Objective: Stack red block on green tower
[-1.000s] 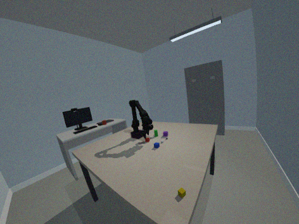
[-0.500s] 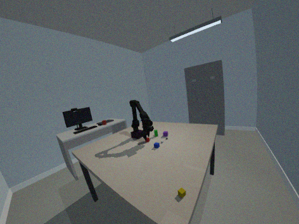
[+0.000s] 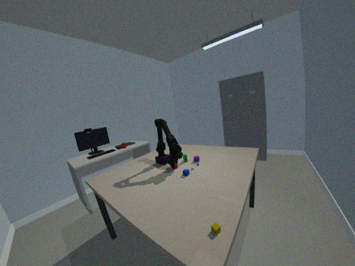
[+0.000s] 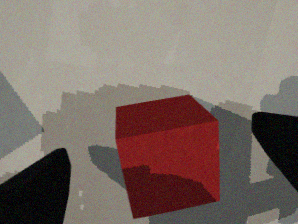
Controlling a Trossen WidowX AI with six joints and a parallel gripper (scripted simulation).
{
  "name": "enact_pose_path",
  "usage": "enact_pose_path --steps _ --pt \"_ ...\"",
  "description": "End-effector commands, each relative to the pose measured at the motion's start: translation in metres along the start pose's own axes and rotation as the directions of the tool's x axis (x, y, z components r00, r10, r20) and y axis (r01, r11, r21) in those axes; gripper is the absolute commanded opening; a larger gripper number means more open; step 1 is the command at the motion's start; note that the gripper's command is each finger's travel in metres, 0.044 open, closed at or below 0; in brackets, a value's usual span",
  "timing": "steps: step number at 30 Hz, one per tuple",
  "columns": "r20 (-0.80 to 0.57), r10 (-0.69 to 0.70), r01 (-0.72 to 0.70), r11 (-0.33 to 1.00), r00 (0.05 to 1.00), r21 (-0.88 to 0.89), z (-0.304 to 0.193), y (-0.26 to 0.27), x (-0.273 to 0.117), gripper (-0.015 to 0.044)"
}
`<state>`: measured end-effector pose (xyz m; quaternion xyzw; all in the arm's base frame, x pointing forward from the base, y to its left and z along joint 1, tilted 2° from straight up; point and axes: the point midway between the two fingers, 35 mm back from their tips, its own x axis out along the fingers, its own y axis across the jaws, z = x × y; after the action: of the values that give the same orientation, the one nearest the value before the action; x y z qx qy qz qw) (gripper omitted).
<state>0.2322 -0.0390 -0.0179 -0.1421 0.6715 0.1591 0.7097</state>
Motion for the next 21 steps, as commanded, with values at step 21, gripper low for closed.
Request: enact_pose_path --steps 21 --pt "-0.009 0.003 -0.003 1.000 1.000 0.004 -0.0020 0.0010 0.0048 0.0282"
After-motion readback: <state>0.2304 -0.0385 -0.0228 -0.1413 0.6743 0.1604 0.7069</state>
